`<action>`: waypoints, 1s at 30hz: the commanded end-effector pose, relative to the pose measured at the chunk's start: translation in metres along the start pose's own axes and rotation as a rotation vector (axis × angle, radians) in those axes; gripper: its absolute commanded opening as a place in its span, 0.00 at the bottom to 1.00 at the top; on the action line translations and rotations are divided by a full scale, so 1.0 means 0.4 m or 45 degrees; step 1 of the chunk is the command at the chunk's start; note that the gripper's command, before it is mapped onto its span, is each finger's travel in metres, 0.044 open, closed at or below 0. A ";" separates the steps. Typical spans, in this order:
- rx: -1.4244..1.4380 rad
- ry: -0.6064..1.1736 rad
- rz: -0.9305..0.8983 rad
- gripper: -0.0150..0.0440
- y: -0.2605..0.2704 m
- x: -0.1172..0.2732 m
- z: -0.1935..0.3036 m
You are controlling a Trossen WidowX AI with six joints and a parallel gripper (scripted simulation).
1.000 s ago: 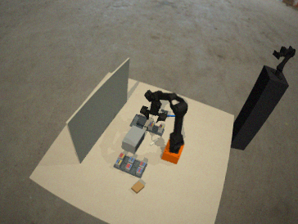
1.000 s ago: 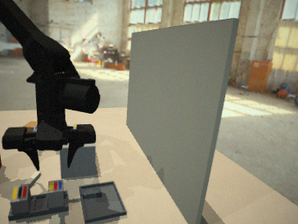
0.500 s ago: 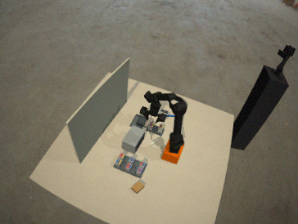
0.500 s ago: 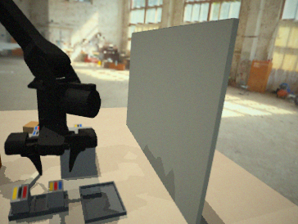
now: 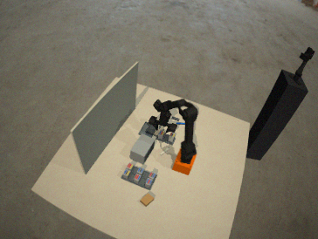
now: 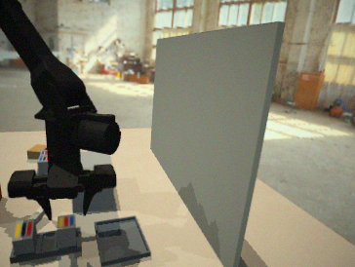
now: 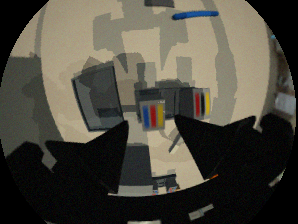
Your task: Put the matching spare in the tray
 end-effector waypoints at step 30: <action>-0.005 0.002 0.004 0.76 -0.008 -0.115 0.003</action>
Point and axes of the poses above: the point midway between the two fingers, 35 mm back from their tips, its own x axis back along the fingers, its own y axis across the jaws, z = x × y, the point moved 7 cm from there along x, back along the fingers, and after that the axes turned 1 degree about x, right-handed, at the moved point
